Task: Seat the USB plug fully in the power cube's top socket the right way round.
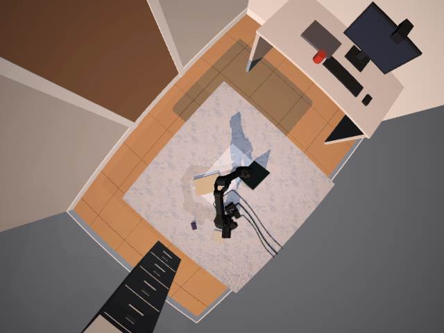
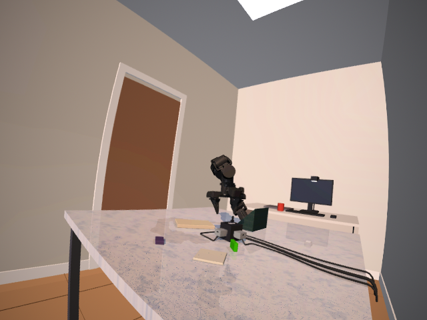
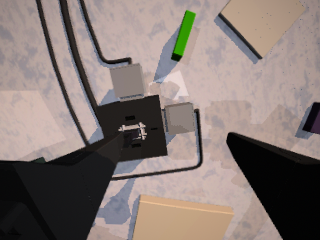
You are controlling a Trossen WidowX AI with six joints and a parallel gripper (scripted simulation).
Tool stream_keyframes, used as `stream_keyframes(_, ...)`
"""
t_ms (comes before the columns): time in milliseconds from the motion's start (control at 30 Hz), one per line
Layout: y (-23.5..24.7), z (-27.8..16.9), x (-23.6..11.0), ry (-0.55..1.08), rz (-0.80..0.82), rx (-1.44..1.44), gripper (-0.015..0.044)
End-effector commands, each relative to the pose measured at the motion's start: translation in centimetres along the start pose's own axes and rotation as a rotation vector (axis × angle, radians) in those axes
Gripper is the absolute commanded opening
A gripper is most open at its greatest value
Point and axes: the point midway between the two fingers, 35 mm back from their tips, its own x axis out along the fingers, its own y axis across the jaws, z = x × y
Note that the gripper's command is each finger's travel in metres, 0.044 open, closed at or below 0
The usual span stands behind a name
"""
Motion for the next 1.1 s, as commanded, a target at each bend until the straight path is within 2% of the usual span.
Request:
stream_keyframes(0, 4.4, -0.1, -1.4, 0.135, 0.017, -0.106, 0.044)
stream_keyframes(1067, 4.6, -0.4, 0.9, 0.136, 0.017, -0.106, 0.044)
